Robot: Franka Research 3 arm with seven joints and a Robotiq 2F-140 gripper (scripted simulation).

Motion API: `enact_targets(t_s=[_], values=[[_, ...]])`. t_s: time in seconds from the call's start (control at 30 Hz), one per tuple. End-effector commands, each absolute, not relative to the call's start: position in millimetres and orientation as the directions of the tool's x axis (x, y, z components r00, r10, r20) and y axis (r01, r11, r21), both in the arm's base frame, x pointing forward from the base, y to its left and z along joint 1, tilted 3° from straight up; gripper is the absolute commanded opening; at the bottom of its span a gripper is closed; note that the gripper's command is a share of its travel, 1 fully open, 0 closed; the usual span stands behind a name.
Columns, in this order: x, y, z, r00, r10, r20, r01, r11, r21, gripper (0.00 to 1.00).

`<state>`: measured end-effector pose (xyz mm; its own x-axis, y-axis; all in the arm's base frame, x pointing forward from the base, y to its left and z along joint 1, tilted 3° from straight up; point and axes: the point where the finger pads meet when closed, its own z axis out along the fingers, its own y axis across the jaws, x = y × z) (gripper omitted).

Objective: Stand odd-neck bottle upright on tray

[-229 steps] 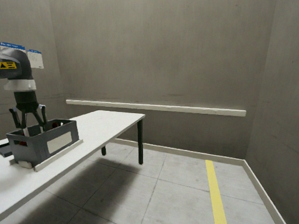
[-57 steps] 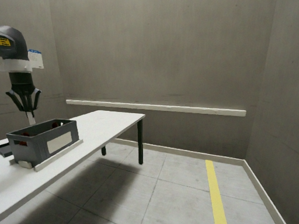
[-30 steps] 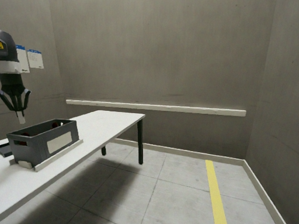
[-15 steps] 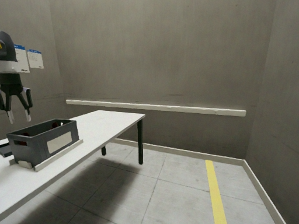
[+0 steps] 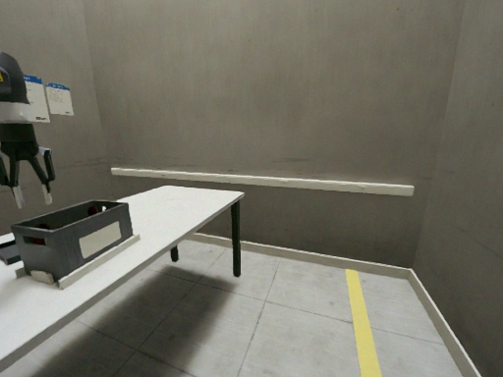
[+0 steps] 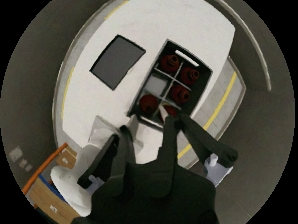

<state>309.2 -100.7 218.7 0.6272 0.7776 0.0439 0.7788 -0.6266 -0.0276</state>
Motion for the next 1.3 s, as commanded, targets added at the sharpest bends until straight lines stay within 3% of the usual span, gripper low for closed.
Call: enact_targets(t_s=[0.0,1.27], values=[[309,-99,219,0.632,0.773,0.044,0.775,-0.632,-0.029,0.44],[309,-98,200,0.632,0.773,0.044,0.775,-0.632,-0.029,0.44]])
